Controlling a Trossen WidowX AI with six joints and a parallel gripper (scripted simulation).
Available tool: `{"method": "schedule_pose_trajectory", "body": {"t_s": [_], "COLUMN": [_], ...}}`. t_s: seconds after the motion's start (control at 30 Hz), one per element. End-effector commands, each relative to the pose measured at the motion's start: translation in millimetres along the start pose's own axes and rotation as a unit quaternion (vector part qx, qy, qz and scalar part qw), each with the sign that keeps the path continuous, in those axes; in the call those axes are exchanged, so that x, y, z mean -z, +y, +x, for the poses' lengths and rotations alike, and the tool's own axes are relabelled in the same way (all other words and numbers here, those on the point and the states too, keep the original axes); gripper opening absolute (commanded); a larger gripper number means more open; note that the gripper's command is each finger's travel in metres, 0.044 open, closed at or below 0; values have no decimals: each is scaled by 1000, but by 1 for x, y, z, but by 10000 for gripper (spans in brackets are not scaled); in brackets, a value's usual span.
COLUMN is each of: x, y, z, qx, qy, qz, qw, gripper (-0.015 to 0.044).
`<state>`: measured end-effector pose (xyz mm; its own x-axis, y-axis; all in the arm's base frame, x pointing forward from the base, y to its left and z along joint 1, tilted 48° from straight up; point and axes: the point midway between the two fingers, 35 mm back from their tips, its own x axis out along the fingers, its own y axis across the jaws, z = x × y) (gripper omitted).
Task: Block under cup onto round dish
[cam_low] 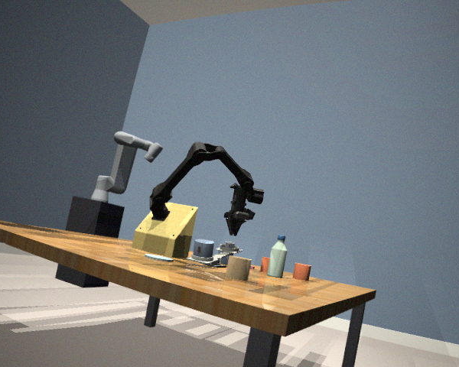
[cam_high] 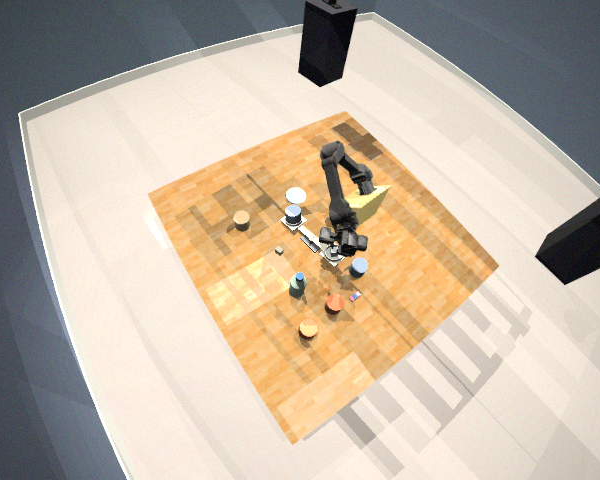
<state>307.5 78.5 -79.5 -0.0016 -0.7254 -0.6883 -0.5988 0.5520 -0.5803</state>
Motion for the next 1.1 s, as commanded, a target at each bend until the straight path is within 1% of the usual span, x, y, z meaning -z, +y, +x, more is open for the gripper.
{"method": "schedule_pose_trajectory", "body": {"t_s": [0.0, 0.1, 0.37, 0.5, 0.7, 1.07], "x": [6, 8, 8, 9, 9, 9], "y": [-9, -12, -12, -13, -13, -13], "z": [1, 1, 1, 15, 17, 35], "qx": [1, 1, 1, 1, 1, 1], "qy": [9, 11, 11, 11, 11, 11], "qz": [-81, -120, -123, -123, -123, -123], "qw": [997, 993, 992, 992, 992, 992], "gripper": [260, 260, 260, 260, 260, 260]}}
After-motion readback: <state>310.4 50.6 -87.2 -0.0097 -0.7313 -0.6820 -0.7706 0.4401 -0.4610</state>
